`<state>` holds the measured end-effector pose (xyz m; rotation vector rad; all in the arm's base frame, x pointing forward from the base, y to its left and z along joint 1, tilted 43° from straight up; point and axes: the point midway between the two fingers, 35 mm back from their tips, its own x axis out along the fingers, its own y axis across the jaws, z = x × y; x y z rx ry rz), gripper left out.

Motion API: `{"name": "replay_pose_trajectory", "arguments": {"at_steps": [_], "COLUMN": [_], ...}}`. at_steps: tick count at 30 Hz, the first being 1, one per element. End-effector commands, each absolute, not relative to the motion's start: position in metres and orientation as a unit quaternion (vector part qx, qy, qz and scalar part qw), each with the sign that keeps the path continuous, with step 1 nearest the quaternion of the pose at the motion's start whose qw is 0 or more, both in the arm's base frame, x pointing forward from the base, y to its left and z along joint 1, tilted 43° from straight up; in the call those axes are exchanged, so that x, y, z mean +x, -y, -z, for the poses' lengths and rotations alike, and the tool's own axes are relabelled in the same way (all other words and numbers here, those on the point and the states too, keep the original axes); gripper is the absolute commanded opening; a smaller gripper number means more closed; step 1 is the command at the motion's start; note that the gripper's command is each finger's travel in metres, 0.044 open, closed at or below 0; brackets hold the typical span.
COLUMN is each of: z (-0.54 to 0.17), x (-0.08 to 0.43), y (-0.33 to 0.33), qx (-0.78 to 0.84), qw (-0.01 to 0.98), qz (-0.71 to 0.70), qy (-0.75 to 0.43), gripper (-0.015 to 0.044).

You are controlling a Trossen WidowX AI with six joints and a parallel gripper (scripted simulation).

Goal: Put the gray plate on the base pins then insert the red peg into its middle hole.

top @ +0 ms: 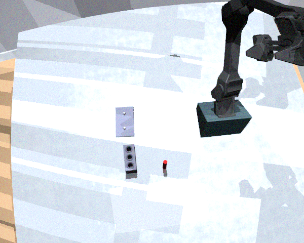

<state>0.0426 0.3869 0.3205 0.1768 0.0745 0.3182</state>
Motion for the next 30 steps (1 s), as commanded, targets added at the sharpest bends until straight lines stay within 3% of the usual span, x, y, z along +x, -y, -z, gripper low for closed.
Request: {"name": "replay_pose_trajectory", "arguments": {"at_steps": [1, 14, 22, 30], "z": [-0.32, -0.25, -0.166, -0.115], "x": [0.043, 0.119, 0.236, 0.296], "y": [-0.387, -0.398, -0.353, -0.295], "qx": [0.088, -0.203, -0.461, -0.564], "qw": [0.983, 0.964, 0.853, 0.746], "qz": [-0.158, -0.129, -0.051, -0.029], "qy": [-0.037, -0.115, -0.24, -0.352], "gripper": [0.0426, 0.044, 0.044, 0.044]}}
